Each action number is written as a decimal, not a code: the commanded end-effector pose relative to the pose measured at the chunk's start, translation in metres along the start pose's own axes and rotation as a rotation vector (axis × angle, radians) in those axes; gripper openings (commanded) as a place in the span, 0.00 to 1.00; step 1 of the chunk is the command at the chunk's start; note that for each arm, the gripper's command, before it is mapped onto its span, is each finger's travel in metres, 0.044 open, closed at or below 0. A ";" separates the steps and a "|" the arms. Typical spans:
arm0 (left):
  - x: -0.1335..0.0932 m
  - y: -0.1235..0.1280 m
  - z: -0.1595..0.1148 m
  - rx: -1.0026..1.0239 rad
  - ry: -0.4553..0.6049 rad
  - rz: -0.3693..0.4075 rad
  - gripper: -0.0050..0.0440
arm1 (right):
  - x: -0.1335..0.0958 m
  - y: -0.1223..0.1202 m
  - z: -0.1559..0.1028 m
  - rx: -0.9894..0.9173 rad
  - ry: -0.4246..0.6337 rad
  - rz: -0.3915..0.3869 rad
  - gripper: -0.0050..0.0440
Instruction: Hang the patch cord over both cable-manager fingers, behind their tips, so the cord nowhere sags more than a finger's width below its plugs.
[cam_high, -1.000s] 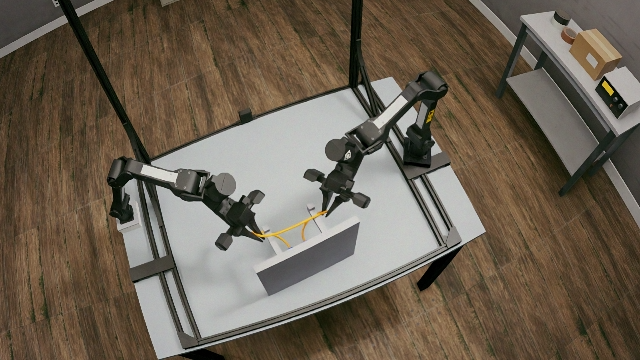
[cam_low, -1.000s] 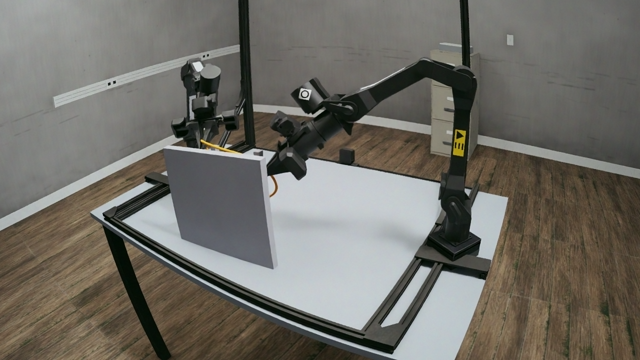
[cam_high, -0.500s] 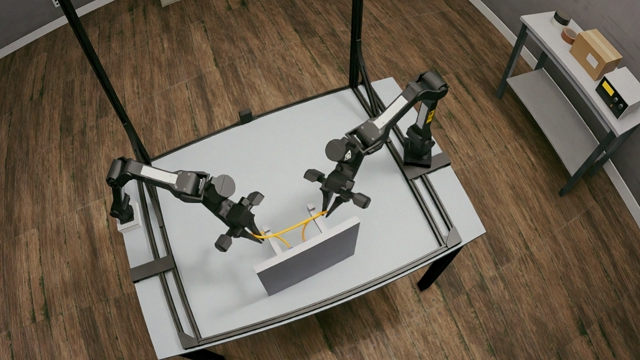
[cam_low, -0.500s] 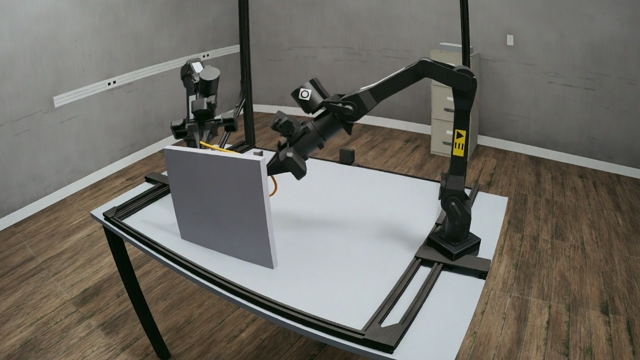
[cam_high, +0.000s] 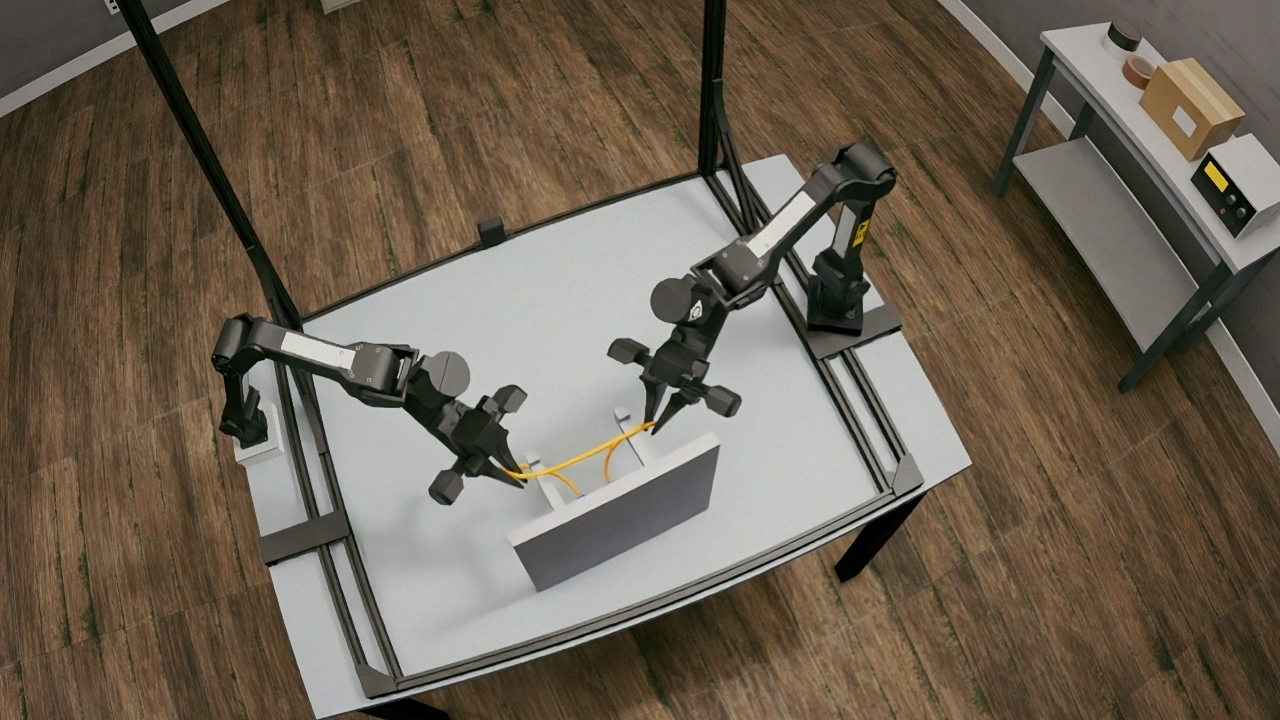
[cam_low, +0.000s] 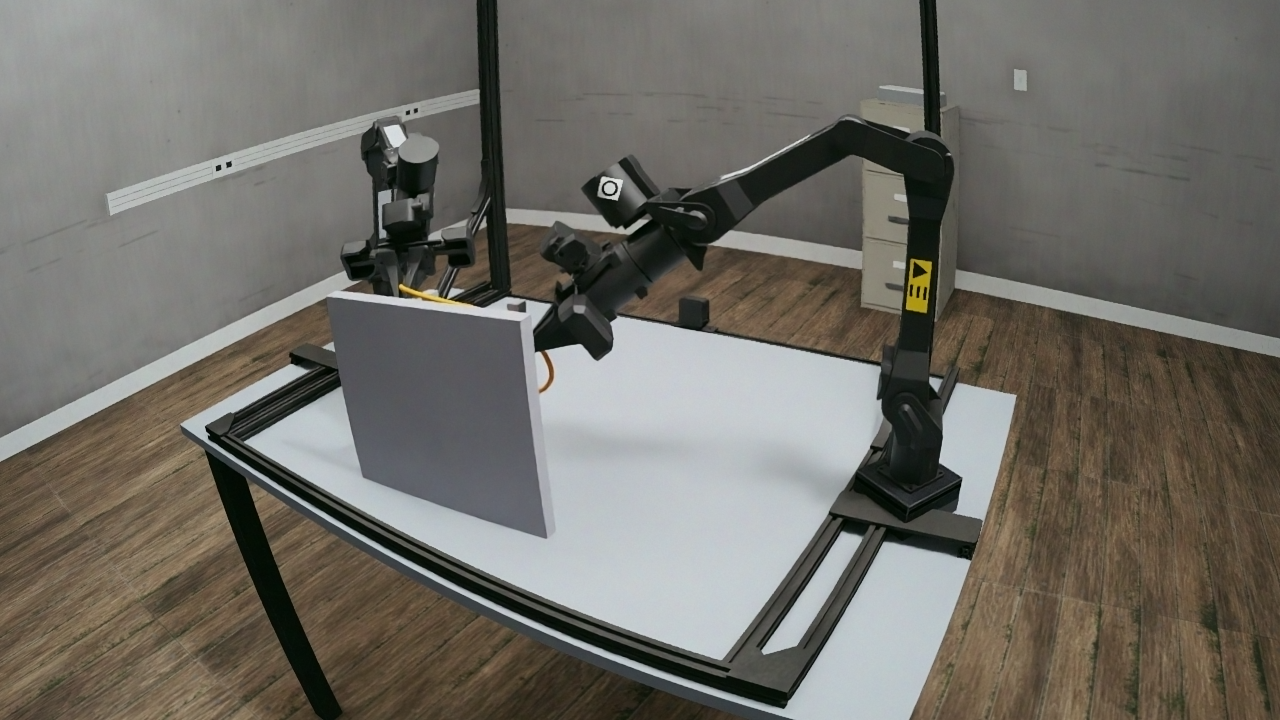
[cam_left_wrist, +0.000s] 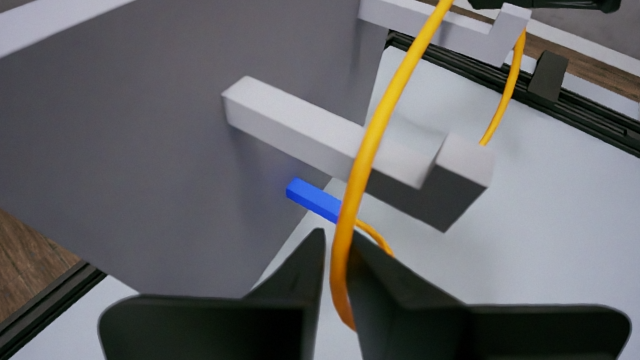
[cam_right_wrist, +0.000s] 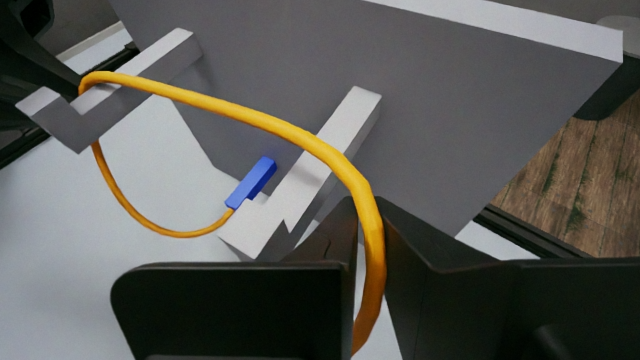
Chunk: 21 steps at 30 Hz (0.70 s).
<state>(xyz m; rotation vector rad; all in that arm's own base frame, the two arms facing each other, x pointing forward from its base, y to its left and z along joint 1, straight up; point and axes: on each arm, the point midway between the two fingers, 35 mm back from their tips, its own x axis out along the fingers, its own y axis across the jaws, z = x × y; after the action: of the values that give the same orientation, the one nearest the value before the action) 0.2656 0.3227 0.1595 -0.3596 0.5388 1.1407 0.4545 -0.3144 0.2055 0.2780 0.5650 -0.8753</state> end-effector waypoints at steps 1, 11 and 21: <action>-0.005 -0.001 0.010 -0.009 -0.025 -0.007 0.18 | -0.013 -0.005 0.013 0.008 -0.033 0.004 0.15; -0.005 -0.001 0.010 -0.009 -0.025 -0.007 0.18 | -0.013 -0.005 0.012 0.007 -0.031 0.003 0.15; -0.005 -0.001 0.010 -0.009 -0.025 -0.007 0.16 | -0.013 -0.005 0.012 0.008 -0.032 0.004 0.15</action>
<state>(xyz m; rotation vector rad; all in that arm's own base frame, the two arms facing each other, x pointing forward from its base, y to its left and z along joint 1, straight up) 0.2656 0.3227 0.1595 -0.3597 0.5388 1.1407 0.4537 -0.3143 0.2038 0.2774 0.5682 -0.8751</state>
